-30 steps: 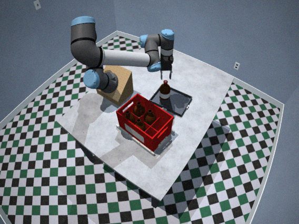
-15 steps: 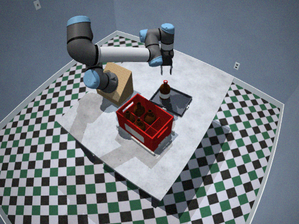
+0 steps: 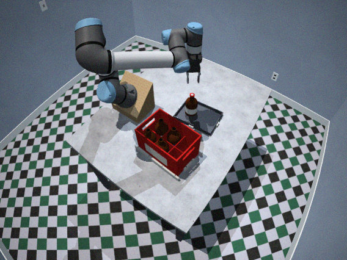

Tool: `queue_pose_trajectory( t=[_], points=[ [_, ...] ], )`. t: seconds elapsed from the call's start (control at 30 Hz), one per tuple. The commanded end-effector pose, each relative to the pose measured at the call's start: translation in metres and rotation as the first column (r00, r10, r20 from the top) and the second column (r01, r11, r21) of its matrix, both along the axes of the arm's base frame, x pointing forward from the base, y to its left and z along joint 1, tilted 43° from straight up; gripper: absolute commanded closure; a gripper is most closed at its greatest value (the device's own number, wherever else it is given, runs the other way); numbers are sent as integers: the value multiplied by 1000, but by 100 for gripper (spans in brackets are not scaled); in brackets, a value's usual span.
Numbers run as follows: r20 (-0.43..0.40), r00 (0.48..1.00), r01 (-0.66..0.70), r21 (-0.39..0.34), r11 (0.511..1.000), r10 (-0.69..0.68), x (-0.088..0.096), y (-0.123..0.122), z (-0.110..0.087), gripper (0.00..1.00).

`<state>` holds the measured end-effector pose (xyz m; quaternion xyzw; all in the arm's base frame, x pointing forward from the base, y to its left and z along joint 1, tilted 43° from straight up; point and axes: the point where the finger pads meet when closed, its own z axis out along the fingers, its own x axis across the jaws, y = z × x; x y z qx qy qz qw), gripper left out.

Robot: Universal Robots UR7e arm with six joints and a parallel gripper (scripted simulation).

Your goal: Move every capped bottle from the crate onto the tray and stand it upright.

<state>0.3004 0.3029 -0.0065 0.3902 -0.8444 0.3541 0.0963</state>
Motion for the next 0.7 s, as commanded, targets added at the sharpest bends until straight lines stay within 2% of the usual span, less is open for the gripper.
queue_pose_trajectory(
  t=[0.0, 0.03, 0.67],
  points=[
    [0, 1000, 1, 0, 1000, -1, -1, 7, 8, 0],
    [1, 1000, 0, 1, 1000, 0, 0, 2, 2, 0],
    [0, 1000, 0, 0, 1000, 0, -1, 6, 7, 0]
  ],
)
